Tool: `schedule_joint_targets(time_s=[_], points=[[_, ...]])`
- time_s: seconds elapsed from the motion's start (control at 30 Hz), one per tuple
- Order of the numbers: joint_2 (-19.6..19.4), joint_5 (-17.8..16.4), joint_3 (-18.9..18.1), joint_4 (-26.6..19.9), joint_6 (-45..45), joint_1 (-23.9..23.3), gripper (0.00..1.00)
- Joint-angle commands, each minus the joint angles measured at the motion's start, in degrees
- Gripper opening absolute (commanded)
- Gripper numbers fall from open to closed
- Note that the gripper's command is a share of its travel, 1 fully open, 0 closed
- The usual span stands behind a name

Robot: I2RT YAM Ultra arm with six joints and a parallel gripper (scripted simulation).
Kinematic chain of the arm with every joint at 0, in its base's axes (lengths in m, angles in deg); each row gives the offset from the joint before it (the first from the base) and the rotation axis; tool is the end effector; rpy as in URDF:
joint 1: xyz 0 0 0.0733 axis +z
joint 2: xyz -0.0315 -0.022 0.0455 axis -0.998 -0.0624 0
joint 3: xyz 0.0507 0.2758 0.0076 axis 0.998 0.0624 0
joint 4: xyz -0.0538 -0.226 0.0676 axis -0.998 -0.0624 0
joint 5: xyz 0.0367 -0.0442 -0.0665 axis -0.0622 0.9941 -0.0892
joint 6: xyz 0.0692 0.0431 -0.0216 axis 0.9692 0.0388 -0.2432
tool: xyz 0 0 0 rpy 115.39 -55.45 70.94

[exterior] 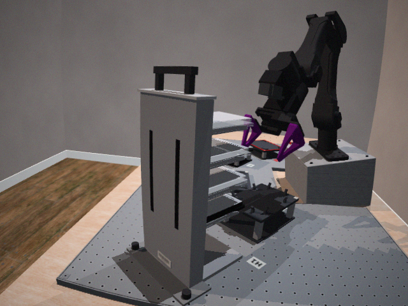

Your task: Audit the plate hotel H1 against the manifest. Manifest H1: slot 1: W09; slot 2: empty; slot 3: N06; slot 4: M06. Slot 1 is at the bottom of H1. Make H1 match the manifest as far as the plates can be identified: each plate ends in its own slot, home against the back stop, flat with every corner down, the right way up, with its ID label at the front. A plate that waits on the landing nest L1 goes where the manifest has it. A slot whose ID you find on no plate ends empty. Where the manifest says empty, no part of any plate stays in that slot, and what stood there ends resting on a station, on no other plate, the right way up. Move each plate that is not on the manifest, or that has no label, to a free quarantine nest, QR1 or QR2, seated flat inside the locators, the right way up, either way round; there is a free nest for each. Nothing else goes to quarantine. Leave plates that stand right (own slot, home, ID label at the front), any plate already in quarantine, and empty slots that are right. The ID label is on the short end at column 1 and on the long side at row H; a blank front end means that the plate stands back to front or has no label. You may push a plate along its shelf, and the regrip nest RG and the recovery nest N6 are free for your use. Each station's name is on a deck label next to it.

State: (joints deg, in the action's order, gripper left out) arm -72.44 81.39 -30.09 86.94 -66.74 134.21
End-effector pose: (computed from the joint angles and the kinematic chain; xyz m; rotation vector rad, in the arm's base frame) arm 0.1823 0.1919 0.1875 -0.9411 2.0853 0.2986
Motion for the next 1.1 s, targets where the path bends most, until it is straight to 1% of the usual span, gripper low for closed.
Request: schedule_joint_targets(time_s=[0.0, 0.13, 0.2, 0.57, 0.77, 1.07], points=[[-0.3, -0.2, 0.1, 3.2, -0.3, 0.0, 1.0], [-1.5, -0.3, 1.0, 5.3, -0.4, -0.2, 1.0], [-1.5, -0.3, 1.0, 5.3, -0.4, -0.2, 1.0], [-5.0, -0.7, 3.3, 11.2, -0.7, -0.7, 1.0], [-4.9, -0.7, 3.3, 11.1, -0.7, -0.7, 1.0], [-8.3, -0.7, 0.1, 11.3, -0.7, -0.7, 1.0]])
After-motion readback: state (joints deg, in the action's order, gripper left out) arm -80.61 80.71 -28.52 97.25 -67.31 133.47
